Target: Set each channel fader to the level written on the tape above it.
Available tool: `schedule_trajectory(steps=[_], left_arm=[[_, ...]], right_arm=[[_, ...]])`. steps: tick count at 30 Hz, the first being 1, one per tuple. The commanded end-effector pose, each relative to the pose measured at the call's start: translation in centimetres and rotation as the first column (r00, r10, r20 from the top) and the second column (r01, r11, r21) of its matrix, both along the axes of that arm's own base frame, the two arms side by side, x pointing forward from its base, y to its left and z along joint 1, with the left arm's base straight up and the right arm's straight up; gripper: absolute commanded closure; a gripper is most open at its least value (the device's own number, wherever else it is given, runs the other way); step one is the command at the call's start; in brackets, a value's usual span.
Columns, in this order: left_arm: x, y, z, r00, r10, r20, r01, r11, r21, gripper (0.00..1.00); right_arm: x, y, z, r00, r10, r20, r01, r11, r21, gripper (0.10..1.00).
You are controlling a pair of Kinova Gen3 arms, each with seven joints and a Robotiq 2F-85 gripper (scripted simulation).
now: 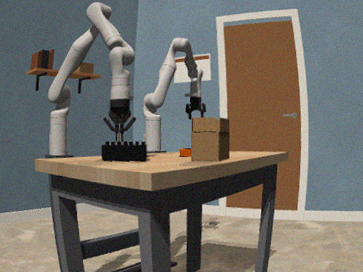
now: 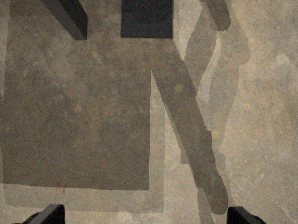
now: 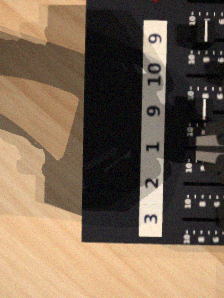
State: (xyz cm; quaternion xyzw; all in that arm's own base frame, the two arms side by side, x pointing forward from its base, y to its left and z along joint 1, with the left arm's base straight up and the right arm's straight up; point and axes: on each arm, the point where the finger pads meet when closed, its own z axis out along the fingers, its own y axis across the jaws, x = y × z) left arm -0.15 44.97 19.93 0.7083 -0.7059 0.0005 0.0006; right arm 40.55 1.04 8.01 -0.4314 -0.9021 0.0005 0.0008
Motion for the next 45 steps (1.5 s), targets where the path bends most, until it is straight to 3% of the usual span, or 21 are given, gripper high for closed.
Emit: schedule_trajectory(steps=[1,45], left_arm=[[0.00,0.03,0.07,1.000,0.000,0.000,0.000,1.000,0.002,0.001],[0.00,0.03,0.07,1.000,0.000,0.000,0.000,1.000,0.002,0.001]], right_arm=[[0.13,-0.10,0.06,1.000,0.000,0.002,0.000,1.000,0.000,1.000],[0.82,-0.96,0.06,1.000,0.000,0.002,0.000,1.000,0.000,1.000]])
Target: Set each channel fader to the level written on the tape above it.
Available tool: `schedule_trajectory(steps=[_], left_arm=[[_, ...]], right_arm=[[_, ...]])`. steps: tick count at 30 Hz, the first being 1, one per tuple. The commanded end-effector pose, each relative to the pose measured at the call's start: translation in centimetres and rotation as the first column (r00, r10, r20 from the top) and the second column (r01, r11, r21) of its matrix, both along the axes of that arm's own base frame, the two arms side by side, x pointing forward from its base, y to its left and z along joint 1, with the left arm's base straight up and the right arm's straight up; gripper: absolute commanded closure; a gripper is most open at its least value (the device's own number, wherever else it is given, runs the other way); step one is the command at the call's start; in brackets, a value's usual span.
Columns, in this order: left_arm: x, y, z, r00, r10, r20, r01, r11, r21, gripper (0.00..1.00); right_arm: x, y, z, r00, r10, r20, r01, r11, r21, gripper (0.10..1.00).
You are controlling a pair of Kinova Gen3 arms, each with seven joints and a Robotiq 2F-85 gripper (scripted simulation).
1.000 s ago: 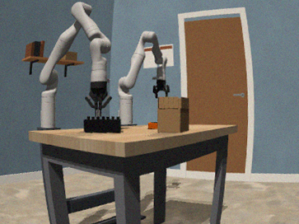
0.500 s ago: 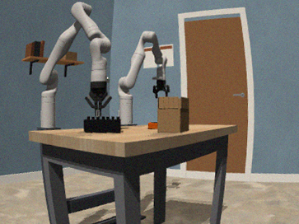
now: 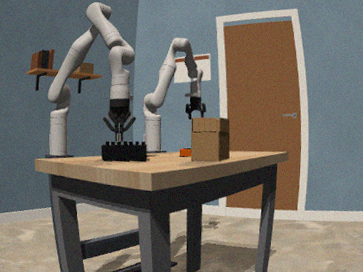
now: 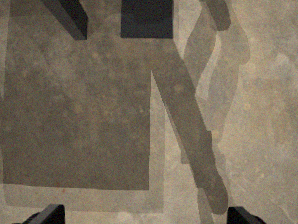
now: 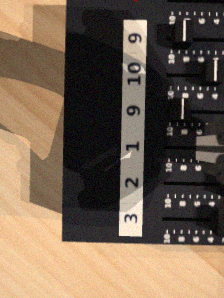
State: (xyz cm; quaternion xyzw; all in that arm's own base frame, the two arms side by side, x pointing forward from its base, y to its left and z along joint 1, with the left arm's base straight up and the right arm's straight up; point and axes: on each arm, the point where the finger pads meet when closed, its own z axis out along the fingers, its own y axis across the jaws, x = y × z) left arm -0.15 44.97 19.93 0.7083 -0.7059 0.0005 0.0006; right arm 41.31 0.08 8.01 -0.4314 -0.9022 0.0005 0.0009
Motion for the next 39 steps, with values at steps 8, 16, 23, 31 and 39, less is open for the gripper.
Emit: schedule_trajectory(steps=[8,16,23,31,39], left_arm=[[0.0,0.0,0.1,1.000,0.000,0.000,0.000,1.000,0.002,0.001],[0.0,0.0,0.1,1.000,0.000,0.000,0.000,1.000,0.002,0.001],[0.0,0.0,0.1,1.000,0.000,0.000,0.000,1.000,0.002,0.001],[0.0,0.0,0.1,1.000,0.000,0.000,0.000,1.000,0.002,0.001],[0.0,0.0,0.1,1.000,0.000,0.000,0.000,1.000,0.002,0.001]], right_arm=[[0.0,0.1,0.1,1.000,0.000,0.002,0.000,1.000,0.000,1.000],[-0.2,0.4,0.1,1.000,0.000,0.002,0.000,1.000,0.000,1.000],[-0.3,0.5,0.1,1.000,0.000,0.002,0.000,1.000,0.000,1.000],[-0.3,0.5,0.9,1.000,0.000,0.002,0.000,1.000,0.000,1.000],[-0.3,0.5,2.7,1.000,0.000,0.002,0.000,1.000,0.000,1.000]])
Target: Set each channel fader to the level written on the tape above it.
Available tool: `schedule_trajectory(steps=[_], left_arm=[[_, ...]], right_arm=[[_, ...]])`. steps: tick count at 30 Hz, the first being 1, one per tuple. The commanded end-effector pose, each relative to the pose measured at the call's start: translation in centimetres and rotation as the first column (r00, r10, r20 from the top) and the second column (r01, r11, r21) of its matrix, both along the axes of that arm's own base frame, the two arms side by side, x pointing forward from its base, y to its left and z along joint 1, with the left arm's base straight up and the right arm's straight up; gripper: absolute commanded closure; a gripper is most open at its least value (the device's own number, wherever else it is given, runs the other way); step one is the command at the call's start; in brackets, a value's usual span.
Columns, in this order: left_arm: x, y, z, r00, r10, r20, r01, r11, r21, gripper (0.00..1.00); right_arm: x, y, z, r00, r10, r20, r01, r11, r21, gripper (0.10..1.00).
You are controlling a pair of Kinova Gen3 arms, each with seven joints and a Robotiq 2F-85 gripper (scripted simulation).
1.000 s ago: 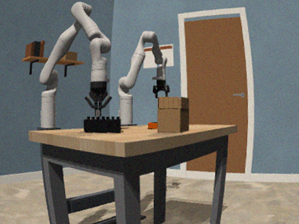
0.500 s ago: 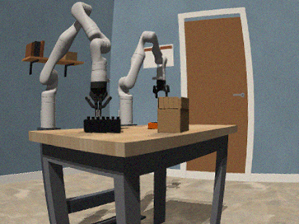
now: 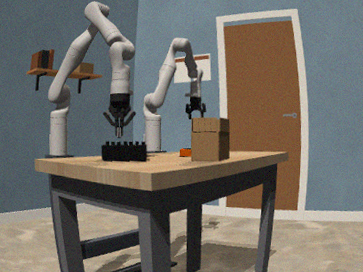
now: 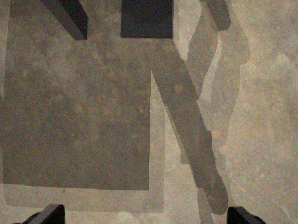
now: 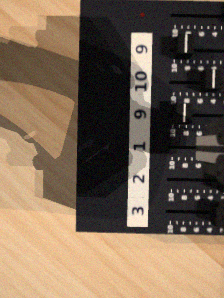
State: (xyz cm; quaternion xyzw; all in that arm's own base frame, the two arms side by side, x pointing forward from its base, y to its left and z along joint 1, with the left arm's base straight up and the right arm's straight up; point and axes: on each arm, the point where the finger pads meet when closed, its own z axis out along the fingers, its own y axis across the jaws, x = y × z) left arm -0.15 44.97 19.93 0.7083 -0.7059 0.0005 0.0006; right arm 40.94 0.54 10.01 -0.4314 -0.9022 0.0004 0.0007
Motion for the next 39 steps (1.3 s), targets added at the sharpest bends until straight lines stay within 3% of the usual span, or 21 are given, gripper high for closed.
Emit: schedule_trajectory(steps=[1,8,29,39], left_arm=[[0.0,0.0,0.1,1.000,0.000,0.000,0.000,1.000,0.002,0.001],[0.0,0.0,0.1,1.000,0.000,0.000,0.000,1.000,0.002,0.001],[0.0,0.0,0.1,1.000,0.000,0.000,0.000,1.000,0.002,0.001],[0.0,0.0,0.1,1.000,0.000,0.000,0.000,1.000,0.002,0.001]], right_arm=[[0.1,0.0,1.0,1.000,0.000,0.002,0.000,1.000,0.000,1.000],[0.1,0.0,2.0,1.000,0.000,0.002,0.000,1.000,0.000,1.000],[0.1,0.0,2.1,1.000,-0.003,0.002,0.003,1.000,0.000,1.000],[0.1,0.0,2.1,0.999,-0.047,0.002,0.047,0.999,0.000,1.000]])
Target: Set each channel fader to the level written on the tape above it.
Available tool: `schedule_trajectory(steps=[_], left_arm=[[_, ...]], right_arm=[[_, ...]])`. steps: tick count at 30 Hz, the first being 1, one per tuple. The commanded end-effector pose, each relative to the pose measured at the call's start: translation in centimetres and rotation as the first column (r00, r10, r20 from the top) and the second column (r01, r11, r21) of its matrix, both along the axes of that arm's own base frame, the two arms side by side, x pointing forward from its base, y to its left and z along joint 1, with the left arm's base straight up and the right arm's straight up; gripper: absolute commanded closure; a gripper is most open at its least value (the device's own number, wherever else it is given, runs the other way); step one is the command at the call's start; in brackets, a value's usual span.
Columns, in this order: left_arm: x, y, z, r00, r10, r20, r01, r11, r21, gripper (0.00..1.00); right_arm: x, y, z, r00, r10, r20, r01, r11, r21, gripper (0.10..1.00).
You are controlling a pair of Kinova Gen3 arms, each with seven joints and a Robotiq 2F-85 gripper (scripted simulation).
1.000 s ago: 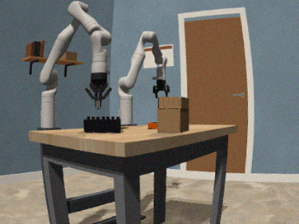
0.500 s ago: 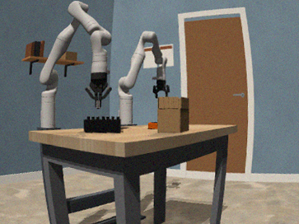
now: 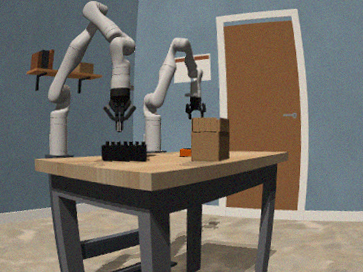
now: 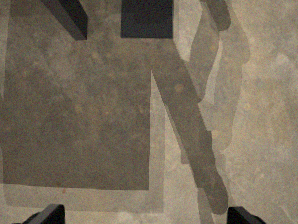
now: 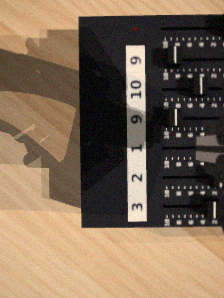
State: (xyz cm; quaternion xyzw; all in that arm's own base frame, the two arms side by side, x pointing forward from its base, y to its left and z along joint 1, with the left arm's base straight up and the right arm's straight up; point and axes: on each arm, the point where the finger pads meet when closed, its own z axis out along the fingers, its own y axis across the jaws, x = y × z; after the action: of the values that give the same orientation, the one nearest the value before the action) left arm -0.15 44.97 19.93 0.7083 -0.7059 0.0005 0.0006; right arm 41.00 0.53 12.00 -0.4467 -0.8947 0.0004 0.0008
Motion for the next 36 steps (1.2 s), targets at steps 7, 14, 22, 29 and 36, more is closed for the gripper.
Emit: schedule_trajectory(steps=[7,14,22,29,36], left_arm=[[0.0,0.0,0.1,1.000,0.000,0.000,0.000,1.000,0.002,0.001],[0.0,0.0,0.1,1.000,0.000,0.000,0.000,1.000,0.002,0.001],[0.0,0.0,0.1,1.000,0.000,0.000,0.000,1.000,0.002,0.001],[0.0,0.0,0.1,1.000,0.000,0.000,0.000,1.000,0.002,0.001],[0.0,0.0,0.1,1.000,0.000,0.000,0.000,1.000,0.002,0.001]], right_arm=[[0.2,0.0,0.1,0.998,-0.066,0.002,0.066,0.998,0.000,1.000],[0.3,0.0,0.0,0.984,-0.180,0.002,0.180,0.984,0.000,1.000],[0.6,0.0,0.0,0.931,-0.364,0.002,0.364,0.931,0.001,1.000],[0.9,0.1,0.0,0.865,-0.501,0.002,0.501,0.865,0.001,1.000],[1.3,0.1,-0.1,0.714,-0.700,0.002,0.700,0.714,0.001,1.000]])
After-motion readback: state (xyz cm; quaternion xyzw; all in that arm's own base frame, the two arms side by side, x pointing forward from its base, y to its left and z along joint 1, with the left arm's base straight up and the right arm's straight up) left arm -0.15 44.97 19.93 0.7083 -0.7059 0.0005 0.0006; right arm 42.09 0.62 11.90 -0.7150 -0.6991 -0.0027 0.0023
